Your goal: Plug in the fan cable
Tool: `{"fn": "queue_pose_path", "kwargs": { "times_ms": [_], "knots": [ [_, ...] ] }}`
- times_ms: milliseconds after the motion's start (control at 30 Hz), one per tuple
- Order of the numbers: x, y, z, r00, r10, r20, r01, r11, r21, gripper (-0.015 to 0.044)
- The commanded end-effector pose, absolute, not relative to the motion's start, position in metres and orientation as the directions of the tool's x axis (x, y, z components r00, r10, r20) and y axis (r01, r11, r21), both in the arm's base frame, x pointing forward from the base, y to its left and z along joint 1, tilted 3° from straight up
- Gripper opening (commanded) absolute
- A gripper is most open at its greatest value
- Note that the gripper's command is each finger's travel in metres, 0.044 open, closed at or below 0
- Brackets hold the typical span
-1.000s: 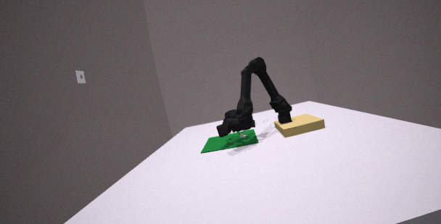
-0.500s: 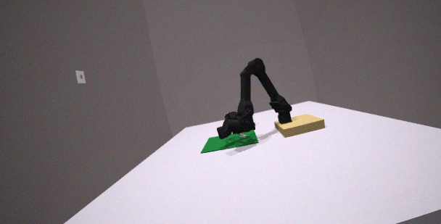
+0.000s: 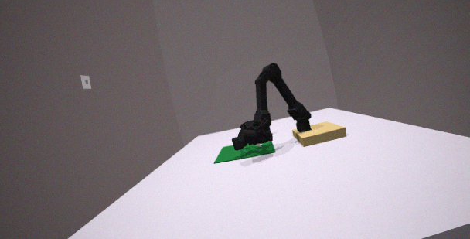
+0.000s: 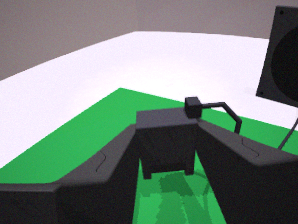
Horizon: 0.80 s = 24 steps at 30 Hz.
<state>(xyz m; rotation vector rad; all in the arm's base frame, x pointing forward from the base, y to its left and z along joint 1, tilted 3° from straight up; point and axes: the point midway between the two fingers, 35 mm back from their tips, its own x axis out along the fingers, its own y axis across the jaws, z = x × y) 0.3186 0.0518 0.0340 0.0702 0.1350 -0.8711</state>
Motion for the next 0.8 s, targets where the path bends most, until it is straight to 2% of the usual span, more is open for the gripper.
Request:
{"fn": "queue_pose_path", "kwargs": {
  "times_ms": [0,767],
  "knots": [
    [0.317,0.051,0.029,0.636,-0.757,-0.15,0.765,0.644,-0.005,0.0],
    [0.317,0.049,0.012,0.636,-0.757,-0.149,0.765,0.644,-0.005,0.0]
  ]
}}
